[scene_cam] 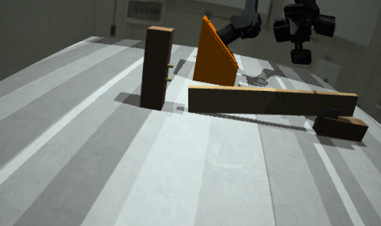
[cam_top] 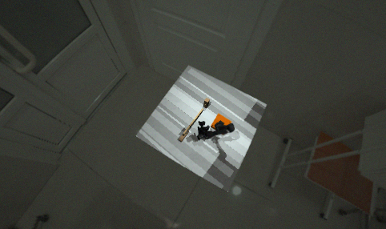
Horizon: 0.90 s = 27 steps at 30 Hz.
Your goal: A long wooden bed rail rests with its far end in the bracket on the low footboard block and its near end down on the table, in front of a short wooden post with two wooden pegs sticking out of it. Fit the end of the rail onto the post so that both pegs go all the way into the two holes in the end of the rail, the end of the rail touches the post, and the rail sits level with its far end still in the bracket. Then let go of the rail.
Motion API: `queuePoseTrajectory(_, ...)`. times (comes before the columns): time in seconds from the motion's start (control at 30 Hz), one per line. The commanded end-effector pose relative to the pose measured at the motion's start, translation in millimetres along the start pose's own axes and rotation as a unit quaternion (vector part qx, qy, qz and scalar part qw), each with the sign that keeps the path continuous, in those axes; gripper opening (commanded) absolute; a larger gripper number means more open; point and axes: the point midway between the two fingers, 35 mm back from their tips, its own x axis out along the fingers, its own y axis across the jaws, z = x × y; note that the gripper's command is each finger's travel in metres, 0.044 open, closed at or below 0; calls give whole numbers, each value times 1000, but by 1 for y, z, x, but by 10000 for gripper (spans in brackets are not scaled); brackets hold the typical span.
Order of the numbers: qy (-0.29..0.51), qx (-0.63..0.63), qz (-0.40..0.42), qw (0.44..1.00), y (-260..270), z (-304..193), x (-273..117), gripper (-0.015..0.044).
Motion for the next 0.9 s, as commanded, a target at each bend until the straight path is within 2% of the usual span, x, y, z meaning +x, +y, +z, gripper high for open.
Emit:
queuePoseTrajectory(0.0, -2, 2, 0, 1000, 0, 0, 1, 426)
queuePoseTrajectory(0.13, -51, 44, -9, 998, -3, 4, 13, 440)
queuePoseTrajectory(0.3, -176, 173, -23, 969, -7, 16, 47, 440)
queuePoseTrajectory(0.47, -232, 262, -20, 937, -2, 22, 65, 440)
queuePoseTrajectory(0.7, -366, 440, -17, 820, 7, 46, 106, 440)
queuePoseTrajectory(0.87, -425, 537, -17, 729, 14, 60, 126, 440)
